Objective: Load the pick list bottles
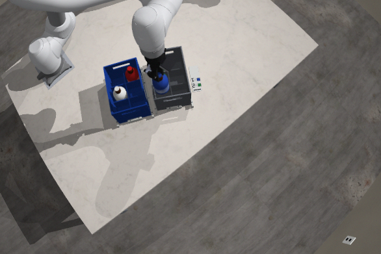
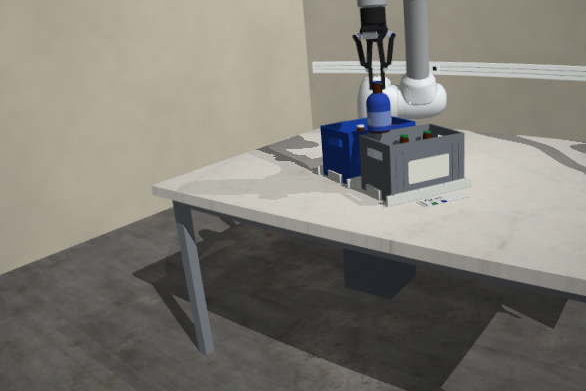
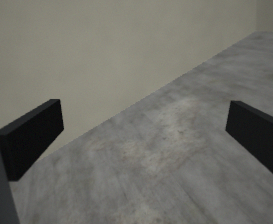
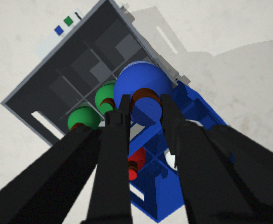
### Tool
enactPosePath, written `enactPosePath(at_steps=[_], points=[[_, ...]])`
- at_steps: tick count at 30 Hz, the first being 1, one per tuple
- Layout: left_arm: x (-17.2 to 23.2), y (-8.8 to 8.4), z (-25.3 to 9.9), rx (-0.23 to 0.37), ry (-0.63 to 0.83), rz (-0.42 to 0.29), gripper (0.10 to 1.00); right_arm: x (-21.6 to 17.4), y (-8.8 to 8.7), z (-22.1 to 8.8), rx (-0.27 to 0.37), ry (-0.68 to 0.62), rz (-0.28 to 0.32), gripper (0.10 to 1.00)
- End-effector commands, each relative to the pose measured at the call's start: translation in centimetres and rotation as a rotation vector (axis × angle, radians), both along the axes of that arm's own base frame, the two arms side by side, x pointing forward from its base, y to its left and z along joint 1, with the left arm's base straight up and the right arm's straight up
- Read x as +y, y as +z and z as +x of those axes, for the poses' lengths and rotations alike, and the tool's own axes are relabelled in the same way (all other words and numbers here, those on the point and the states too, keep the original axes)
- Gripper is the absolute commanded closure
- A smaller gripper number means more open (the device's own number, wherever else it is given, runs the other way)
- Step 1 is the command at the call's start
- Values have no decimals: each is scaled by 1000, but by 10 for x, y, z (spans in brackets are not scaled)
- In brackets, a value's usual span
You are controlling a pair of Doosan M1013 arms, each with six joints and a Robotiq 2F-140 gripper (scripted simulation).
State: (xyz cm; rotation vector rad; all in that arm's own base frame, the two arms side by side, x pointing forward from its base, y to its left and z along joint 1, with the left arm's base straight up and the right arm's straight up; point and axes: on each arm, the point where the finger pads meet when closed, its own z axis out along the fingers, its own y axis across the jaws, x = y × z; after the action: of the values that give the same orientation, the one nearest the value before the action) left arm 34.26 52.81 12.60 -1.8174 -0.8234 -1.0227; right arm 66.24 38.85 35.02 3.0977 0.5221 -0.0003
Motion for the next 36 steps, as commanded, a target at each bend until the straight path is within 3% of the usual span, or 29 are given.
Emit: enactPosePath(at_steps=[1,36], points=[[0,1,0,-1,0,1,98,0,1,0,-1,0,1,999],[0,1,0,-1,0,1,98,0,-28,0,-1,0,1,999]])
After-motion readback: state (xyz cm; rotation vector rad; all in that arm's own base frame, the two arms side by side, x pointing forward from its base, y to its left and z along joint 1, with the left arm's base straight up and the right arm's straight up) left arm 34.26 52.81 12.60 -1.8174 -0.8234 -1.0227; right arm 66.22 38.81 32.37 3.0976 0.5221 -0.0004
